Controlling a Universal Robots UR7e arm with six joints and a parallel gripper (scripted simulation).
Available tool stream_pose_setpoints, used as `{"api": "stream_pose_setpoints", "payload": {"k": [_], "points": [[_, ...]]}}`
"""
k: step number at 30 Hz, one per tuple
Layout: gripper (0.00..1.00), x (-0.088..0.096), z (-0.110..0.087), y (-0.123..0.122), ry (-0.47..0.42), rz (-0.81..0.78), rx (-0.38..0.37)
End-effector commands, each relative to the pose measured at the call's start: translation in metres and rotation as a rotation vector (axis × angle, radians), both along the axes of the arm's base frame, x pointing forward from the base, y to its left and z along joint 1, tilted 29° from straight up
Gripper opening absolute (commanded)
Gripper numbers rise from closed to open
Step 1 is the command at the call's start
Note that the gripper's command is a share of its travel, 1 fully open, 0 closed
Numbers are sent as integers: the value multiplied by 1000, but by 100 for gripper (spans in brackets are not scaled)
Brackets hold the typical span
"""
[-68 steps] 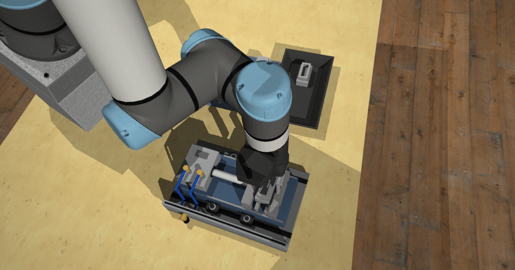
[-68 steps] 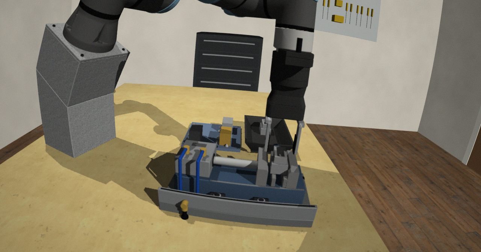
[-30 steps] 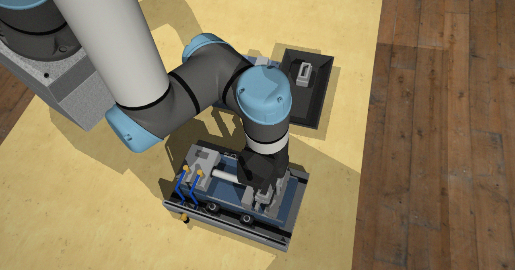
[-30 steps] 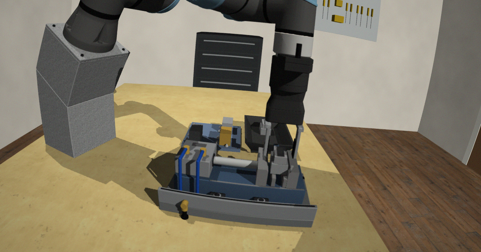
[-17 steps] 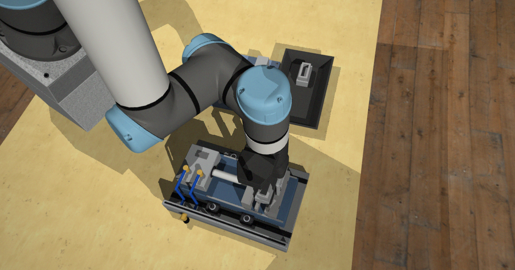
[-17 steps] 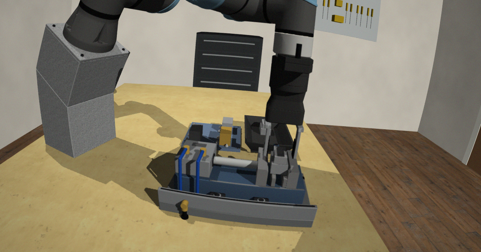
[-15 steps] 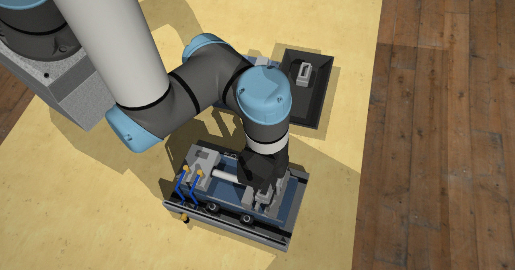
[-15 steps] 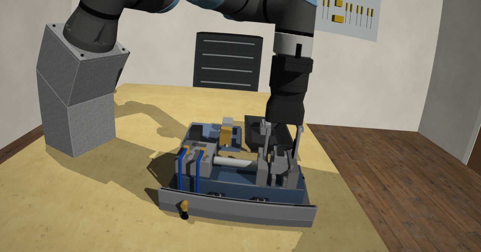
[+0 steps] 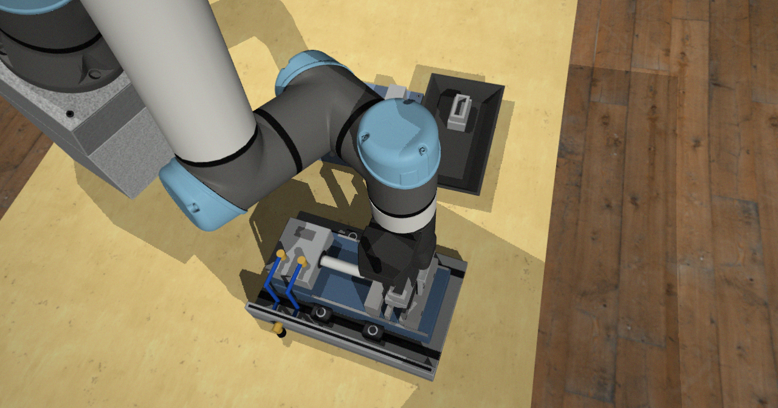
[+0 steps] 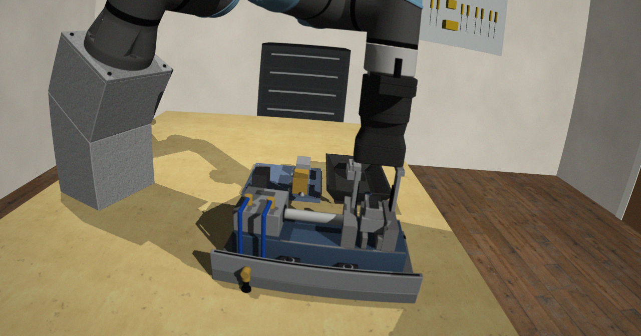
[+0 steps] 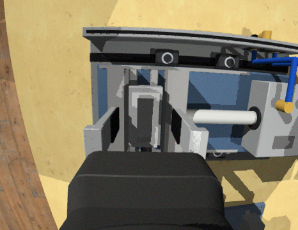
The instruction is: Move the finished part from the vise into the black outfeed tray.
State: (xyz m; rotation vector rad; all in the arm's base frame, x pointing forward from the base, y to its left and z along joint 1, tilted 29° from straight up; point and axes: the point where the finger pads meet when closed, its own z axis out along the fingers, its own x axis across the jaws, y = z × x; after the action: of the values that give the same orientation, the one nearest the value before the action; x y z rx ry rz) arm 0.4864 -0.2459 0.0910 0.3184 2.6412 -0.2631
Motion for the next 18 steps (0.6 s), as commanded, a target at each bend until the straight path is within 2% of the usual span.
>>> {"api": "stream_pose_setpoints", "payload": {"k": [1, 10, 11, 18], "points": [[100, 0, 1, 0, -1, 0, -1], [100, 0, 1, 0, -1, 0, -1], [0, 0, 1, 0, -1, 0, -1], [0, 0, 1, 0, -1, 0, -1]]}}
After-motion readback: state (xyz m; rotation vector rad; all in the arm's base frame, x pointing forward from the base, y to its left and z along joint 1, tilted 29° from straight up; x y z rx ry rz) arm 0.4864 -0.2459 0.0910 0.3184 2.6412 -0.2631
